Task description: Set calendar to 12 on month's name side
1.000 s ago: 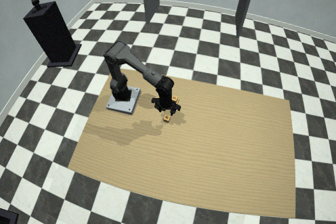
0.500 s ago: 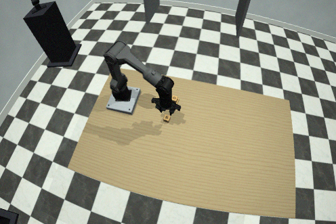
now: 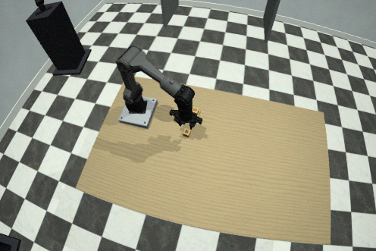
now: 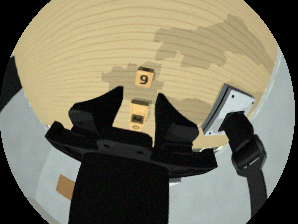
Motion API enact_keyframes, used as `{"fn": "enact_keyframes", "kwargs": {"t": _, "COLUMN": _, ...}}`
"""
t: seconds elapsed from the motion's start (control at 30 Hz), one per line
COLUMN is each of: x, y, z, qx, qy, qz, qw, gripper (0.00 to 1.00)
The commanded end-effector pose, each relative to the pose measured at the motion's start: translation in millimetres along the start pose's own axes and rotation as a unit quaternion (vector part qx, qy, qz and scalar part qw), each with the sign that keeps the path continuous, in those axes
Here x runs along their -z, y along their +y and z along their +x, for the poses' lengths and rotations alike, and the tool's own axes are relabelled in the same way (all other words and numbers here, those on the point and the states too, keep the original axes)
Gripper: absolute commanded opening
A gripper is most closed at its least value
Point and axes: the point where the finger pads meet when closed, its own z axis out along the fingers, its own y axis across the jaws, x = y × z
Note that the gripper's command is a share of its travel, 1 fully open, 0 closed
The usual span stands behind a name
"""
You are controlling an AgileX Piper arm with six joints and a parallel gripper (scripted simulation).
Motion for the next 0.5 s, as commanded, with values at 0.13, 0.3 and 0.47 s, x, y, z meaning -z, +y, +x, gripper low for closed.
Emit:
{"fn": "enact_keyframes", "kwargs": {"t": 0.13, "x": -1.9, "y": -0.9, "z": 0.2, "qx": 0.001, "qy": 0.0, "qz": 0.002, "qw": 1.0, "gripper": 0.64}}
{"fn": "enact_keyframes", "kwargs": {"t": 0.3, "x": -4.3, "y": -1.0, "z": 0.3, "qx": 0.001, "qy": 0.0, "qz": 0.003, "qw": 1.0, "gripper": 0.64}}
{"fn": "enact_keyframes", "kwargs": {"t": 0.47, "x": -8.3, "y": -1.0, "z": 0.4, "qx": 0.001, "qy": 0.0, "qz": 0.003, "qw": 1.0, "gripper": 0.64}}
